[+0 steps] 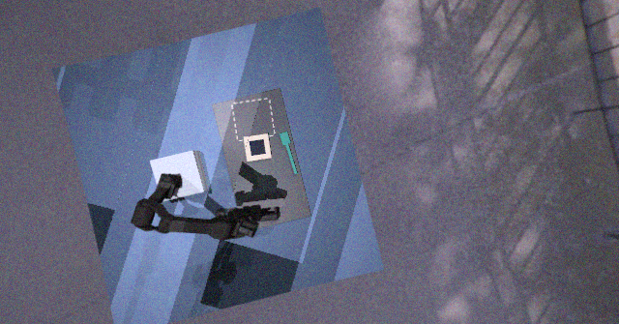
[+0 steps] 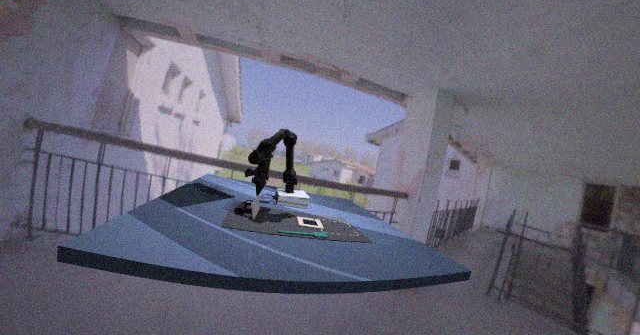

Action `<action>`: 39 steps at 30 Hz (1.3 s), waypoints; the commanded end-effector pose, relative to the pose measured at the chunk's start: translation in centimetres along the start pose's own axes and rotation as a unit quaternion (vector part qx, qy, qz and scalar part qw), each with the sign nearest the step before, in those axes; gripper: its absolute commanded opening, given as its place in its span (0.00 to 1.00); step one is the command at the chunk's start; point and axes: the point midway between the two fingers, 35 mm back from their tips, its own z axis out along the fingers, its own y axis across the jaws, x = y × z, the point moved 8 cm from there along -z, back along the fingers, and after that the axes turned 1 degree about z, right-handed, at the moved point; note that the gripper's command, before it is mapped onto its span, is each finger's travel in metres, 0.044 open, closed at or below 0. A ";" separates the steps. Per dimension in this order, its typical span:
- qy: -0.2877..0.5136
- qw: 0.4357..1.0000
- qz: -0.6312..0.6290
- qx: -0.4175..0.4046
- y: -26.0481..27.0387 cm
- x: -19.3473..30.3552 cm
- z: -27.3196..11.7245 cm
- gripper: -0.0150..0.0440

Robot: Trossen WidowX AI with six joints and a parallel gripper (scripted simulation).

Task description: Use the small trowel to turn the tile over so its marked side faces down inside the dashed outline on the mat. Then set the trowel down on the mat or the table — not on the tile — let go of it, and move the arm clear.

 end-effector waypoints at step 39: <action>0.006 1.000 0.000 -0.002 0.0 7.3 1.5 0.42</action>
